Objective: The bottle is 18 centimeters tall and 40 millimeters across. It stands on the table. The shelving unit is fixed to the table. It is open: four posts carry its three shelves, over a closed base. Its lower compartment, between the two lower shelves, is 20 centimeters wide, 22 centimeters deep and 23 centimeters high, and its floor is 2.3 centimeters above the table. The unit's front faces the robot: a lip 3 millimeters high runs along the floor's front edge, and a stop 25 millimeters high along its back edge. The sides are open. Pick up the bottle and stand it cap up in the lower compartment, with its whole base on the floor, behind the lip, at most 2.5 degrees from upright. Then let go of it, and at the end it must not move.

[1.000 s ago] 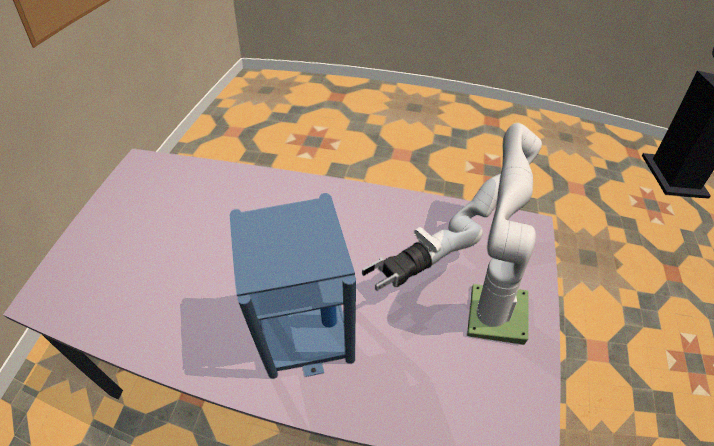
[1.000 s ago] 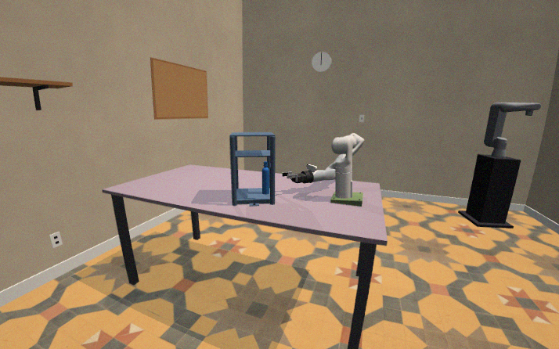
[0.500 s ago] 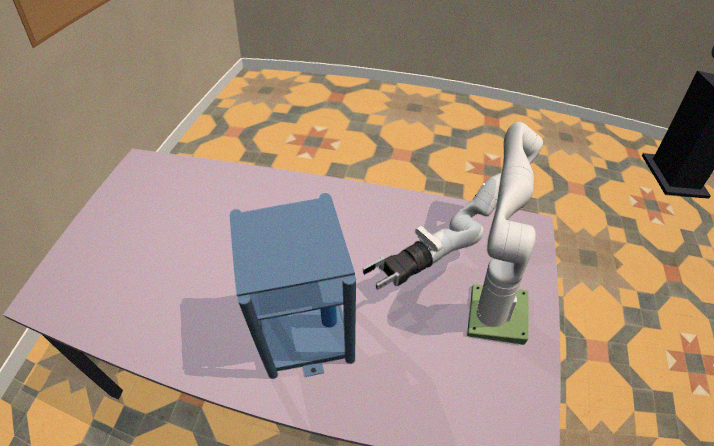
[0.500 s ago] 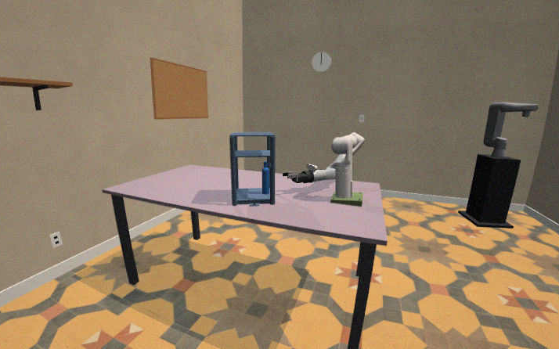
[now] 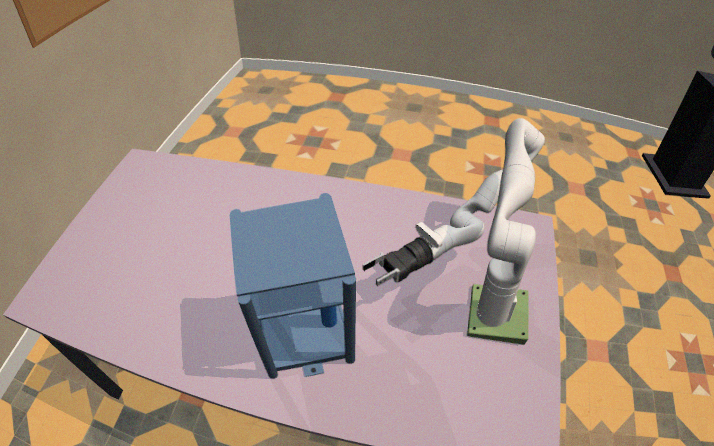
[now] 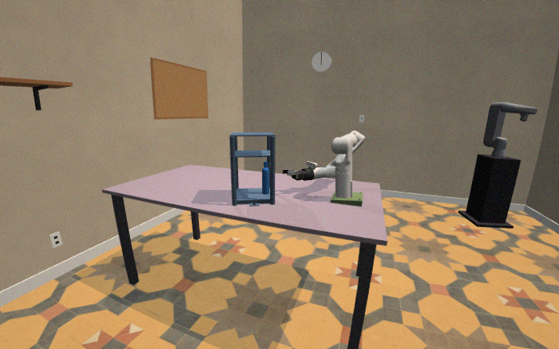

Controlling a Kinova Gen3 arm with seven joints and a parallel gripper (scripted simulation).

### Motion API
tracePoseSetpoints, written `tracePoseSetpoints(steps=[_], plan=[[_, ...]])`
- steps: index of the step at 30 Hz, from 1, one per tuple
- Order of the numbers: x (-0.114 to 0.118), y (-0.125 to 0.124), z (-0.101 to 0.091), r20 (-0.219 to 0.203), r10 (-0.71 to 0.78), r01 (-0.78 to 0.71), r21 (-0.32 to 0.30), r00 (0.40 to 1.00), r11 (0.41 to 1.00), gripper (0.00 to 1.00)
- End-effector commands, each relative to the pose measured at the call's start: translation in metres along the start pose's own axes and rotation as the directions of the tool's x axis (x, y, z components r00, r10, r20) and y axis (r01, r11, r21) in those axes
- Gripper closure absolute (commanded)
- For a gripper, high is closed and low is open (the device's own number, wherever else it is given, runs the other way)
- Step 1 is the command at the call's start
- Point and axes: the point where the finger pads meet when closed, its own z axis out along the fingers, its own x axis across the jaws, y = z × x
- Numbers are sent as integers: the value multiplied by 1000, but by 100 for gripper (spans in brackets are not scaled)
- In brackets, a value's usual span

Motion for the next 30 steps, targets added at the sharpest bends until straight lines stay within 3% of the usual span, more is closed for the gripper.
tracePoseSetpoints(steps=[1, 30], plan=[[0, -8, -1, 1, -6, 6, -4, 1000, 1000, 0], [-1, -75, -1, 1, -6, 6, -4, 1000, 1000, 0]])
